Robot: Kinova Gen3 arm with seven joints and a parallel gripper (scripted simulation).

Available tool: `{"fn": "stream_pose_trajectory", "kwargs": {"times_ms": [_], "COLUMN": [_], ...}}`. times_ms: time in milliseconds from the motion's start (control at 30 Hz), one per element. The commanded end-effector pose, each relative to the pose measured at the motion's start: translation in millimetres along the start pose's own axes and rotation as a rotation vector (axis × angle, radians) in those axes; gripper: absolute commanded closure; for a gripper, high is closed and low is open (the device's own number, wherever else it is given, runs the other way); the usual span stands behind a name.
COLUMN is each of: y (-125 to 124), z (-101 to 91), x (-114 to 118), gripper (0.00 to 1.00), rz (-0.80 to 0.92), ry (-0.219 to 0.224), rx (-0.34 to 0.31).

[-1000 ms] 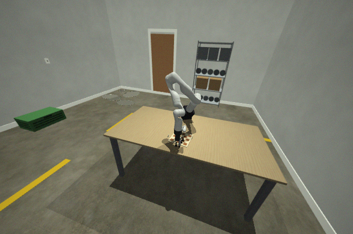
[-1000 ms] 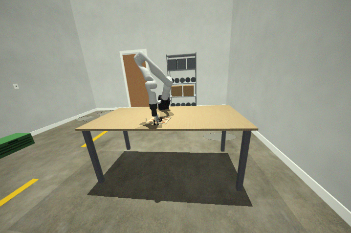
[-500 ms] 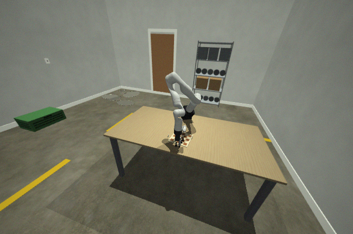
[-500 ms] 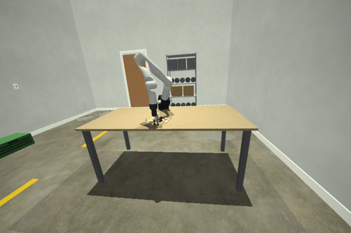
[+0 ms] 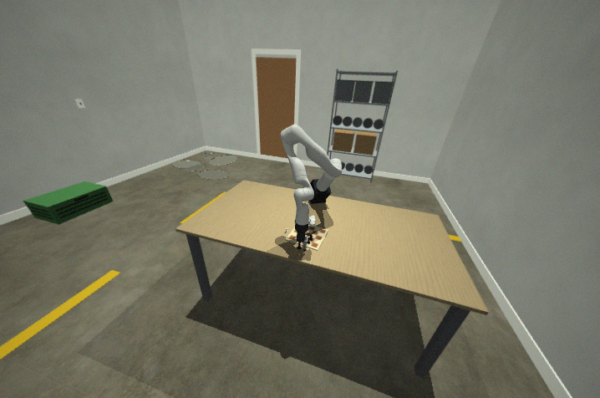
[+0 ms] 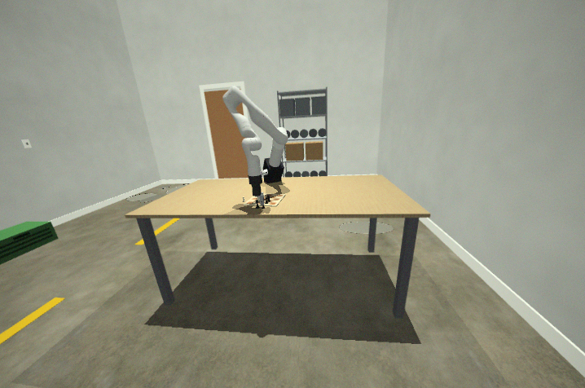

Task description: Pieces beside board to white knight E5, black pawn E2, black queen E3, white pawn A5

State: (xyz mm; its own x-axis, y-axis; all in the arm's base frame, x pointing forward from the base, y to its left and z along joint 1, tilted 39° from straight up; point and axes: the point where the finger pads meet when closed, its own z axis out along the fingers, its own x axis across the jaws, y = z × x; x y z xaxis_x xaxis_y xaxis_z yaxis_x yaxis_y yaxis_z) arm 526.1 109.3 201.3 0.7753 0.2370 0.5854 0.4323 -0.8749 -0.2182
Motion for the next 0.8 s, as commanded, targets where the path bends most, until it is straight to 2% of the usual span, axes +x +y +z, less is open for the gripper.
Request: {"fn": "stream_pose_trajectory", "kwargs": {"times_ms": [0, 233, 767], "y": [-4, -4, -4], "z": [6.4, 16.9, 18.9], "x": [0, 0, 0], "gripper": [0.32, 0.32, 0.32], "rz": [-0.005, -0.005, -0.005], "ry": [-0.003, -0.003, -0.003], "rx": [0.006, 0.006, 0.006]}}
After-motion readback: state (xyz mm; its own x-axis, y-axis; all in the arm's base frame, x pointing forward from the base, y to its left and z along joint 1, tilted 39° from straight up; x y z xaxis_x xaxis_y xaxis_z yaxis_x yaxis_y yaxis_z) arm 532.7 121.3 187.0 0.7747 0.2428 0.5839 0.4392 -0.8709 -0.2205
